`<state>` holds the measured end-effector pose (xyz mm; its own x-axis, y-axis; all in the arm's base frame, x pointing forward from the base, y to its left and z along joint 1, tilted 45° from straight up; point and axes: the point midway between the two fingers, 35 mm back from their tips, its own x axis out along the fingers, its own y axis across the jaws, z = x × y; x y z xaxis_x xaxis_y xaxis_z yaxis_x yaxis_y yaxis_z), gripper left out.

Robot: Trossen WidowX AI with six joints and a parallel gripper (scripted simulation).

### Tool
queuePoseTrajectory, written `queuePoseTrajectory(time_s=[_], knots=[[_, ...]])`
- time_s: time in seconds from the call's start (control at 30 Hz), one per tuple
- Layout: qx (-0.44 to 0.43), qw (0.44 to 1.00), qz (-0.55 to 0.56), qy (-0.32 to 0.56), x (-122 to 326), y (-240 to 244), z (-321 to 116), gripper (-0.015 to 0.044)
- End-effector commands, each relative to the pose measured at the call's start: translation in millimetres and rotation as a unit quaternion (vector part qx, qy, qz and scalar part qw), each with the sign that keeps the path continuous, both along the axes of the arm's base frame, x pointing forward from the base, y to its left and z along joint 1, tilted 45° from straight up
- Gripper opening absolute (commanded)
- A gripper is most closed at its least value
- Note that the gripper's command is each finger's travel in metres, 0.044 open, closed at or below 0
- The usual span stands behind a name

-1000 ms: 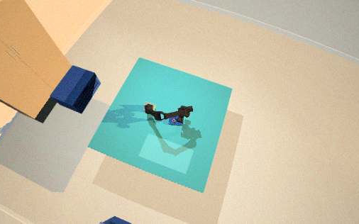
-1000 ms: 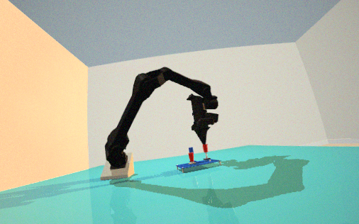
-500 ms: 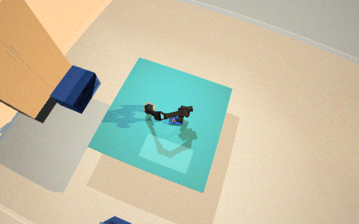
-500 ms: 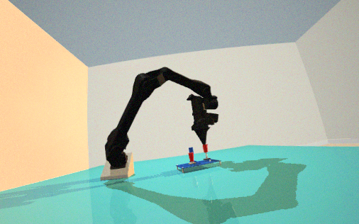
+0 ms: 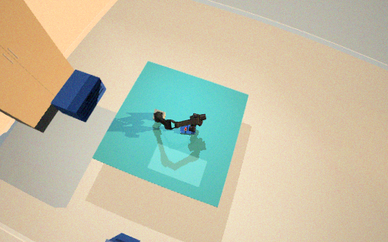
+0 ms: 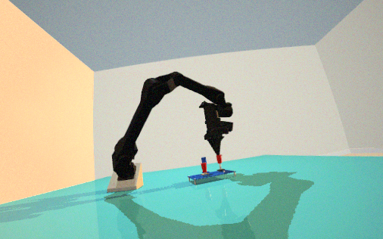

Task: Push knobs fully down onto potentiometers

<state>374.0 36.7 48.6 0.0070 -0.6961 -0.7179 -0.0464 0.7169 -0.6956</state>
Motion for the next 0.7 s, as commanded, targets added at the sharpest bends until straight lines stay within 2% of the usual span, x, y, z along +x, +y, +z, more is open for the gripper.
queuePoseTrajectory(time_s=[0.0, 0.67], knots=[[-0.001, 1.000, -0.001, -0.002, 1.2, -3.0, -0.5, 0.0000], [-0.001, 1.000, -0.001, -0.002, 1.3, -9.3, -6.9, 0.0000]])
